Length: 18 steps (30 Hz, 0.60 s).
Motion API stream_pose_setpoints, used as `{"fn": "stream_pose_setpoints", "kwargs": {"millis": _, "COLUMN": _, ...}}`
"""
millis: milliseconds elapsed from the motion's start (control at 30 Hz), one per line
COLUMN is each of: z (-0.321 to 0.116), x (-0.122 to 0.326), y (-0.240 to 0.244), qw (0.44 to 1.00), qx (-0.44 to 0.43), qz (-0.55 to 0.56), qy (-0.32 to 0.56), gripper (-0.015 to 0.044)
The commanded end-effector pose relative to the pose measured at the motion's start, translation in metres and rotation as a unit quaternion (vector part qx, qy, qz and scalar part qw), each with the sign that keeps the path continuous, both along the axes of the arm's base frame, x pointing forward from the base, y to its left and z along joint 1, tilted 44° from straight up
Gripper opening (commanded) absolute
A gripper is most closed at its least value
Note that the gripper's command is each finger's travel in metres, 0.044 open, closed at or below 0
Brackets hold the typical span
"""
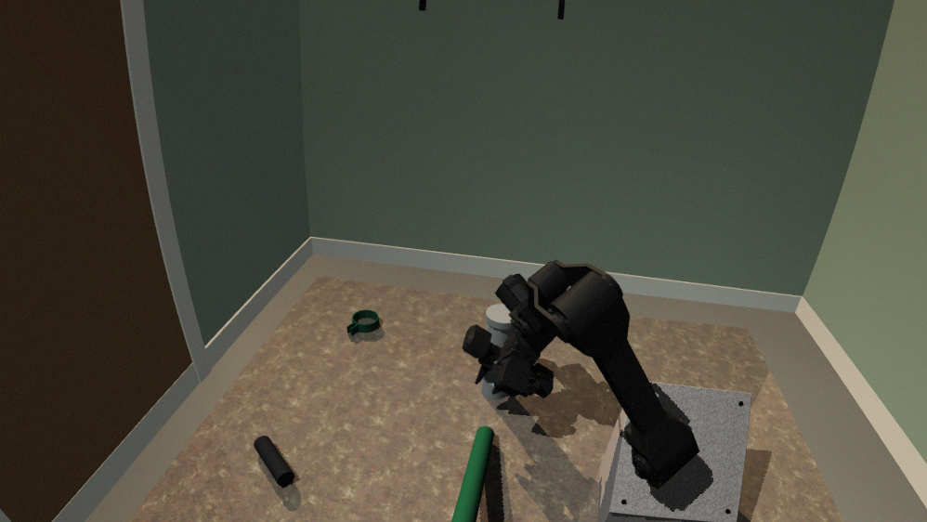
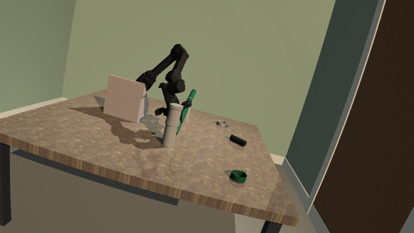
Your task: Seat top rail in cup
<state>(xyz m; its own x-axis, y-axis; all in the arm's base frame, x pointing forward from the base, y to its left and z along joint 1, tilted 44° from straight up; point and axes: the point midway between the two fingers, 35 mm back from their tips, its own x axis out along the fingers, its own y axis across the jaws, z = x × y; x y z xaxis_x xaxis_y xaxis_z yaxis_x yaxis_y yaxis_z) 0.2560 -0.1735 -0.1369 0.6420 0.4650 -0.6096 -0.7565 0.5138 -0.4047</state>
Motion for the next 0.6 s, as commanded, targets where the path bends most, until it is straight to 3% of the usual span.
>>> {"fn": "stream_pose_setpoints", "kwargs": {"millis": 0, "z": 0.0010, "x": 0.0010, "y": -0.0024, "qw": 1.000, "qx": -0.001, "qz": -0.003, "qy": -0.002, "gripper": 0.0000}}
{"fn": "stream_pose_setpoints", "kwargs": {"millis": 567, "z": 0.0010, "x": 0.0009, "y": -0.0024, "qw": 1.000, "qx": -0.001, "qz": -0.003, "qy": -0.002, "gripper": 0.0000}}
